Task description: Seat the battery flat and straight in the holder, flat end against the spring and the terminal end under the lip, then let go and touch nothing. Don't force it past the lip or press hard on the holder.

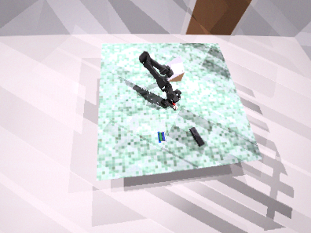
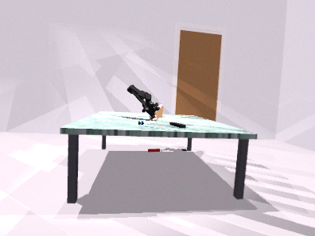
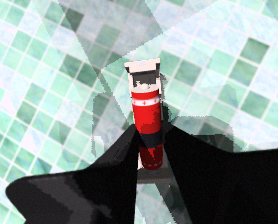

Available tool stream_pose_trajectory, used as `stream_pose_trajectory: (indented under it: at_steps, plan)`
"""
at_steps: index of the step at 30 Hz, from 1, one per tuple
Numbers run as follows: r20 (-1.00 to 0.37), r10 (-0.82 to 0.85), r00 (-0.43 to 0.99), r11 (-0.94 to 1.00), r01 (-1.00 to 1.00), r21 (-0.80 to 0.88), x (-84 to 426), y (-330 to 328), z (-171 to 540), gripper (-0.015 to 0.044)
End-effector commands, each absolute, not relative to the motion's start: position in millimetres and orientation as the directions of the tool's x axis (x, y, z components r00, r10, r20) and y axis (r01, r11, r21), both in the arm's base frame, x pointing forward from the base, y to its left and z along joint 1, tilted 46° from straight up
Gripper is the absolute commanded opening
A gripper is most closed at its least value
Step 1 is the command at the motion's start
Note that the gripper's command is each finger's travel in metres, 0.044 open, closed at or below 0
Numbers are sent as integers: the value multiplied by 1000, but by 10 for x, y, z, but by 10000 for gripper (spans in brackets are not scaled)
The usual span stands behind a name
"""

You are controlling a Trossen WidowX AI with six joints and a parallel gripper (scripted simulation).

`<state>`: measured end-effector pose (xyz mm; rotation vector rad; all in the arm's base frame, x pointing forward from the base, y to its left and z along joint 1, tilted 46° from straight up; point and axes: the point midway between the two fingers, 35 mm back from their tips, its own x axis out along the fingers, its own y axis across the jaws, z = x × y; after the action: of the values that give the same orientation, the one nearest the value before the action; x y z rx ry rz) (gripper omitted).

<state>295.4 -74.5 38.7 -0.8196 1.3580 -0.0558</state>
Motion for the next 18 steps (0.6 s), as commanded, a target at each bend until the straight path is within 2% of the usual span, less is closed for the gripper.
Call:
stream_pose_trajectory:
  at_steps: [1, 18]
  plan:
    - [-839, -502, 212, 733, -411, -542, 2933, -770, 354, 59]
    - [-840, -530, 114, 749, -402, -527, 2966, -780, 319, 59]
